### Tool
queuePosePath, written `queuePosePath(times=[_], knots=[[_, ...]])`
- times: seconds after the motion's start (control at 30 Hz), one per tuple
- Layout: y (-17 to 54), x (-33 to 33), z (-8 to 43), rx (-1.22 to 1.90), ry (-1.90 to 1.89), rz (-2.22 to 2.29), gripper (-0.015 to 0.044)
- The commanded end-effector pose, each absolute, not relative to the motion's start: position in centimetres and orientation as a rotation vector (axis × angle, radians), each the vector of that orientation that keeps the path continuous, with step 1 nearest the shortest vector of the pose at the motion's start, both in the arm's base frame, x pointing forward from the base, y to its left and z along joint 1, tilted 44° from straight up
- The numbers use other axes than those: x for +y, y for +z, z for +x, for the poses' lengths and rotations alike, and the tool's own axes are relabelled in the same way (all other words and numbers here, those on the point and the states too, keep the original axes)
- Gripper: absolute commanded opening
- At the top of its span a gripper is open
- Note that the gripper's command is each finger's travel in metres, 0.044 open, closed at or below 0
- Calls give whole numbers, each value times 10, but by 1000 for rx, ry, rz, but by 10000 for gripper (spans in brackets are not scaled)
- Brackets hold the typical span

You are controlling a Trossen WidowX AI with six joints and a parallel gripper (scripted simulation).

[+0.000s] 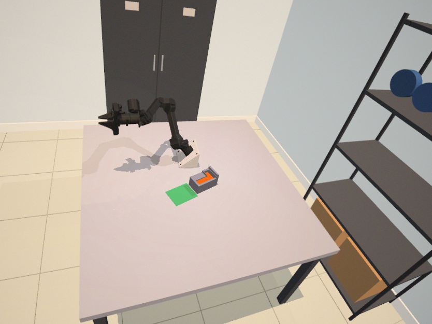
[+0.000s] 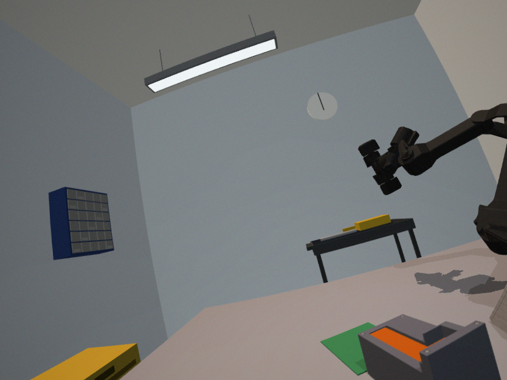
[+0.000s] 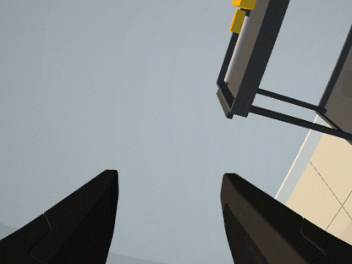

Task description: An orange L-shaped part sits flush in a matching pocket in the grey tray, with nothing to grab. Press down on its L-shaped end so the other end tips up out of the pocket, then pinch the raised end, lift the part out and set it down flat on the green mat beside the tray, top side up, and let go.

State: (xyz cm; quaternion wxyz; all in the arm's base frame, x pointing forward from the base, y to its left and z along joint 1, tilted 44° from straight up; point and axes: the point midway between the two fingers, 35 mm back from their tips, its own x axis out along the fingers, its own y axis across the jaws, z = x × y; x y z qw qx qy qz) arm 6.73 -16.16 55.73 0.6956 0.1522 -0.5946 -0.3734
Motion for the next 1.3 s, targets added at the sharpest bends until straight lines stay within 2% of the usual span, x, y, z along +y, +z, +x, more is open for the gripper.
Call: queuePosePath(times=[0.0,0.23,0.53,0.7,0.83,0.97,1.27], knots=[[532,-186,138,-1074,-825,424,180],[454,-190,266,-572,-787,506,180],[339,-129,373,-55,-676,534,180],[257,-75,408,303,-617,439,180],[187,-26,414,603,-559,308,180],[120,23,397,906,-496,131,180],[14,103,293,1547,-397,-472,180]])
